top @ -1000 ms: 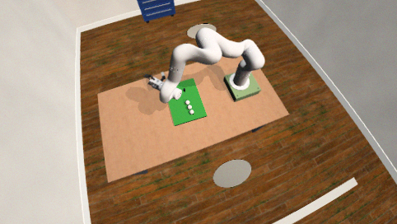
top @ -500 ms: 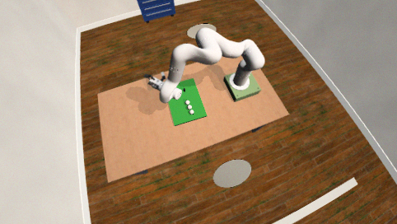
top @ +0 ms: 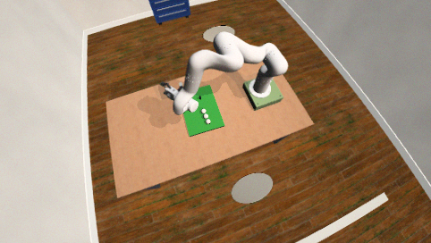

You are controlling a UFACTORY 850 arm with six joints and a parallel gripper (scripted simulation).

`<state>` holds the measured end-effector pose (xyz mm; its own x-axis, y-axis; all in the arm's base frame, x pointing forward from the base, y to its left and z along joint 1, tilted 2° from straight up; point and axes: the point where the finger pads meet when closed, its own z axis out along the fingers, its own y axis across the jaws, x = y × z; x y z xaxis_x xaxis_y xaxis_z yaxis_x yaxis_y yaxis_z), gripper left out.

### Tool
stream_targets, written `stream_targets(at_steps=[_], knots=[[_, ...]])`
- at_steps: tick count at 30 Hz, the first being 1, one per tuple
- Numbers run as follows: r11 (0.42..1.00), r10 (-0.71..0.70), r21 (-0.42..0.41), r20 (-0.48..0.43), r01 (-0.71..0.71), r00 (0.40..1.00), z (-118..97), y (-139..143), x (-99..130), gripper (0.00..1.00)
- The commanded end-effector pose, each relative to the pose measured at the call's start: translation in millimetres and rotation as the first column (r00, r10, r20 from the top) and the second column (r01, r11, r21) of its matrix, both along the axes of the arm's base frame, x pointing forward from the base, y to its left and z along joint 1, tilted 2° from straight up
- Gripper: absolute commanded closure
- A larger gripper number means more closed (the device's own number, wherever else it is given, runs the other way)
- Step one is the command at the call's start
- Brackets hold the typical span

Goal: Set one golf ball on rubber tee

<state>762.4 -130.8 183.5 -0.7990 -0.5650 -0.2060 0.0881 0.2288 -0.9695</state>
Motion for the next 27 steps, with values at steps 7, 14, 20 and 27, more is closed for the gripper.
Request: stream_targets(at_steps=[7,14,20,27], knots=[[0.893,-0.328,0.343,0.049,0.292,0.944,-25.5,61.4,-65.7,0.0],[0.732,-0.509,0.541,0.031,0.413,0.86,-54.3,121.3,-129.4,0.0],[0.551,-0.646,0.68,-0.02,0.484,0.763,-75.5,169.7,-180.9,0.0],[0.3,-0.771,0.799,-0.119,0.521,0.626,-97.0,218.8,-235.9,0.0]])
